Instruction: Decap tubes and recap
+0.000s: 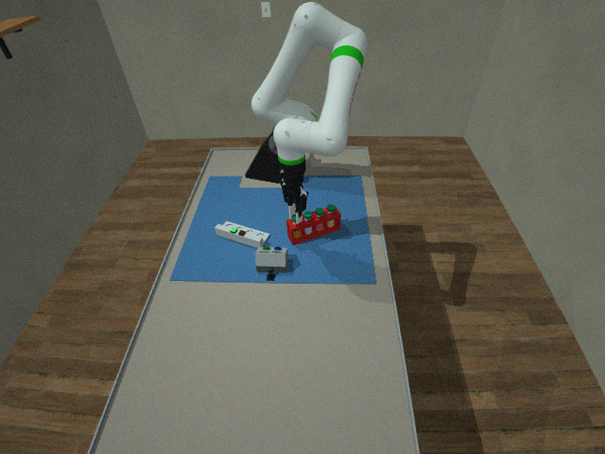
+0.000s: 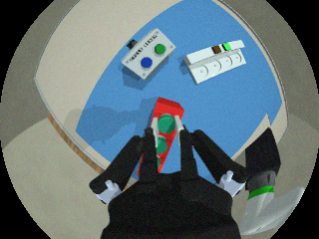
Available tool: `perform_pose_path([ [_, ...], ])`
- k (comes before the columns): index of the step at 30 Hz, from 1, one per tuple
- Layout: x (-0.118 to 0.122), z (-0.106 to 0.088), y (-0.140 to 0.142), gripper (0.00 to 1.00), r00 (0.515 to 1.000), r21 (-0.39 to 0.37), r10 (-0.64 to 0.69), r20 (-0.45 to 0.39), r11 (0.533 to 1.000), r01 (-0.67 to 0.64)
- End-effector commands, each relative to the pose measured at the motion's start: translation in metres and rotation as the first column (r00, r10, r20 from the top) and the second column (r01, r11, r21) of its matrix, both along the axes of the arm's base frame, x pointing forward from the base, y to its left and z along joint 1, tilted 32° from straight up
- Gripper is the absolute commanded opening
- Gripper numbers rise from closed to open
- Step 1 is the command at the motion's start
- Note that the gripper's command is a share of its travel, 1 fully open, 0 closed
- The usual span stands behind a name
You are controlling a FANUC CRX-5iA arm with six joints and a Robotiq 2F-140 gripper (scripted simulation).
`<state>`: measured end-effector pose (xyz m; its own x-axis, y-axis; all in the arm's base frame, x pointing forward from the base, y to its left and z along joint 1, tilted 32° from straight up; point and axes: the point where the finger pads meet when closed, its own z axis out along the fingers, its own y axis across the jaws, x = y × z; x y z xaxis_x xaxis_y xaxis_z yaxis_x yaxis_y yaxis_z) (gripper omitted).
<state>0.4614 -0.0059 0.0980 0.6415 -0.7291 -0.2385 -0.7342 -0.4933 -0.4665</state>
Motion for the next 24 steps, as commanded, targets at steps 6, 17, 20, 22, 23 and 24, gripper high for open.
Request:
perform_pose_path([
  [6,0.0002,0.0001,-0.0001,0.0,1.0,0.0,0.0,0.001,1.0,0.0],
  [17,0.0003,-0.0001,0.0,0.0,0.981,0.037,-0.167,-0.098,0.985,0.171],
  [20,0.0003,-0.0003,0.0001,0.0,0.958,0.048,-0.247,-0.148,0.965,0.256],
  [22,0.0003,-0.0003,0.0002,0.0,0.937,0.054,-0.298,-0.182,0.948,0.312],
  [23,0.0003,-0.0004,0.0002,0.0,0.925,0.055,-0.323,-0.199,0.939,0.34],
  [24,0.0003,-0.0004,0.0002,0.0,0.912,0.057,-0.348,-0.216,0.928,0.367],
])
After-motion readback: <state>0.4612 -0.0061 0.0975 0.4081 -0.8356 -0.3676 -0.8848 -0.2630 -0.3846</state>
